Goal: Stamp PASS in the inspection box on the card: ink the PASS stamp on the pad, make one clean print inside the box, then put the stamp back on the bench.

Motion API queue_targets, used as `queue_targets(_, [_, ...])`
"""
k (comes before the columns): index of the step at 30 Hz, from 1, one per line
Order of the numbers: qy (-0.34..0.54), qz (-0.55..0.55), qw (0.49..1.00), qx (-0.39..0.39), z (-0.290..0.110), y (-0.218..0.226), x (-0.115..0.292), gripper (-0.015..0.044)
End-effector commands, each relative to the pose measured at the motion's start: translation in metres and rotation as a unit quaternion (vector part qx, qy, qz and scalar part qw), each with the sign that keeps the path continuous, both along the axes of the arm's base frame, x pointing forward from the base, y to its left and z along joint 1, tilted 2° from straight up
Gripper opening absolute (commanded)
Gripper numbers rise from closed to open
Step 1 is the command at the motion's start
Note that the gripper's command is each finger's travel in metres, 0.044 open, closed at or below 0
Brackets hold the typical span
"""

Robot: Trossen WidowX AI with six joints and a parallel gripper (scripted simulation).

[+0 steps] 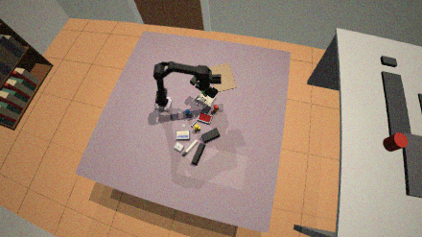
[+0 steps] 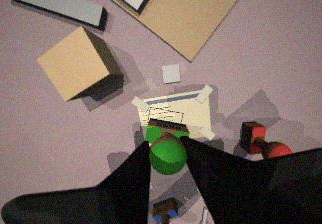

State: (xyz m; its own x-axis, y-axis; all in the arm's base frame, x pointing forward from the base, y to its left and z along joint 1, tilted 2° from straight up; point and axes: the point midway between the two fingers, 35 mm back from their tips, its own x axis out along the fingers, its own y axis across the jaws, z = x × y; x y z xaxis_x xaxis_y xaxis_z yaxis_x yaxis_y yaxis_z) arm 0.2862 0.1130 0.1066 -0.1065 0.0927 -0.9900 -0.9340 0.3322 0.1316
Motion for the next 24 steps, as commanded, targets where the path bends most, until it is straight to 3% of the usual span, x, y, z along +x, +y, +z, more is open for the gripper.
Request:
queue_targets(1, [-0.001,0.002,1.0,0.002,0.008,0.0,0.0,0.0])
queue_targets(15, [-0.001,0.002,1.0,0.002,0.028,-0.001,-0.002,0.0])
queue_targets(24, [0.001,0.001,1.0,0.002,0.03,0.015,-0.046,0.0])
